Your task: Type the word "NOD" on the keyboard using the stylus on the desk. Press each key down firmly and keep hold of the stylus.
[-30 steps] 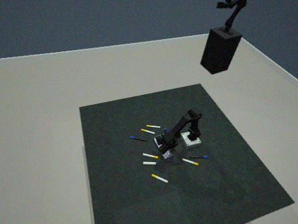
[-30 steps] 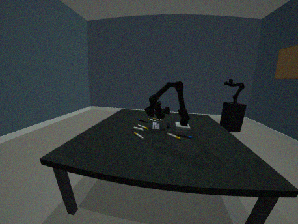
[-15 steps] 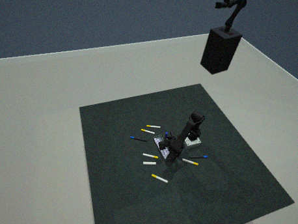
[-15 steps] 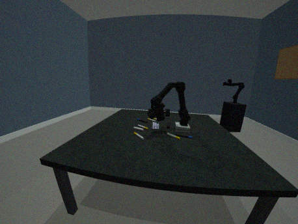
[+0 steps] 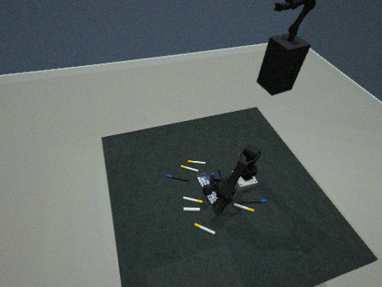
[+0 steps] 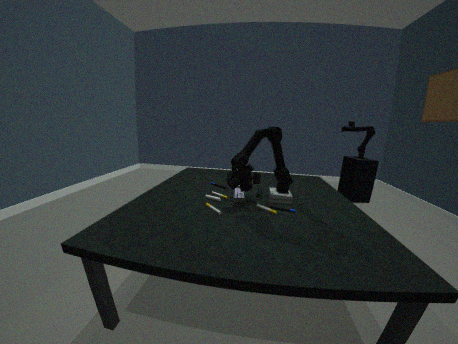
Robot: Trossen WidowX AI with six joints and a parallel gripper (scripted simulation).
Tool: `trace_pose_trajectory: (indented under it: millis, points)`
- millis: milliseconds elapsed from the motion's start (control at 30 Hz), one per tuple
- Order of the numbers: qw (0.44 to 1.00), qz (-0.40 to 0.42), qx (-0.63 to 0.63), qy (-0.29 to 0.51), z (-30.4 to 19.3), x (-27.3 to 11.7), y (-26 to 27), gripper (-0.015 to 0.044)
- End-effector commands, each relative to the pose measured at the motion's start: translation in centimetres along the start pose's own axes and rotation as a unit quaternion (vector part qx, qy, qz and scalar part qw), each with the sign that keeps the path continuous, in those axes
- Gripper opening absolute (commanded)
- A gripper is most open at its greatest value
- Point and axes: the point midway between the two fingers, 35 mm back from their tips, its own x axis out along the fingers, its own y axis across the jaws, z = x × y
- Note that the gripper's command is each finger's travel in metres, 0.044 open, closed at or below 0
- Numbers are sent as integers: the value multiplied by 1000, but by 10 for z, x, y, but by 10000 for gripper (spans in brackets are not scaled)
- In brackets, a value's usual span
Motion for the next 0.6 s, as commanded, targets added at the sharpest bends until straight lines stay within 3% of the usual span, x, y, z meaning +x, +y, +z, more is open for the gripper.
trace_pose_trajectory:
  millis: [0,200,300,567]
  points:
    - [1000,0,2,2,4,3,2,0]
    - [1000,0,2,2,4,3,2,0]
    - [1000,0,2,2,5,5,2,79]
    - [1000,0,2,2,5,5,3,81]
